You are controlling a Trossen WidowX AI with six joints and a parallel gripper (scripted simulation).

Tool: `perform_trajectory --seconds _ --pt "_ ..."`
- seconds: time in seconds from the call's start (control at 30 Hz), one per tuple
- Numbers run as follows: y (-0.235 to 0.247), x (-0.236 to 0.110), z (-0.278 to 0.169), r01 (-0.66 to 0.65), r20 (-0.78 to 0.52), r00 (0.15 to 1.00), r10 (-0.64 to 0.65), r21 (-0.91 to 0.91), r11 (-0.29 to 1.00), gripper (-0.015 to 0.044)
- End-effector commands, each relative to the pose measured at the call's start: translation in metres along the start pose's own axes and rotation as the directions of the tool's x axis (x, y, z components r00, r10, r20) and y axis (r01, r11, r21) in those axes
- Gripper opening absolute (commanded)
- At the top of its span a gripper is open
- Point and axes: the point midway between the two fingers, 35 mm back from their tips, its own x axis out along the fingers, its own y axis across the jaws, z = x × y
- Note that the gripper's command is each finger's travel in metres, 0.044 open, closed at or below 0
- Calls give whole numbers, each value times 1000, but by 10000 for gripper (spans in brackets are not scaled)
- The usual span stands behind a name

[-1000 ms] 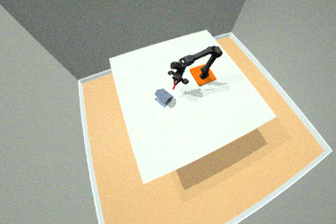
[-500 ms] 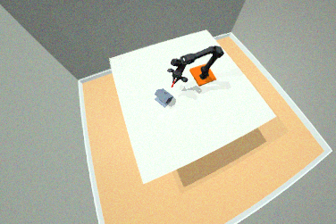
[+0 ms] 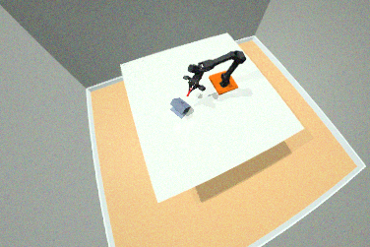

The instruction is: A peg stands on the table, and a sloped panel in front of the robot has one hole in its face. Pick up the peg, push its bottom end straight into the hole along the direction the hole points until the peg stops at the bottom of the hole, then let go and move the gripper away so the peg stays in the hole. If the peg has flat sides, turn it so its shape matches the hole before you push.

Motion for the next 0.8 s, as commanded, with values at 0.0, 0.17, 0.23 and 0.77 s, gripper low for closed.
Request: perform_trajectory --seconds 0.0,0.17,0.23,0.77 --pt "0 7 -3 -6 3 1000 6 10 1000 0" --pt "-2 14 -2 -1 18 1000 0 10 1000 0" --pt "-3 16 -1 1 24 1000 -2 10 1000 0" --pt "-7 33 0 13 62 998 -13 10 1000 0"
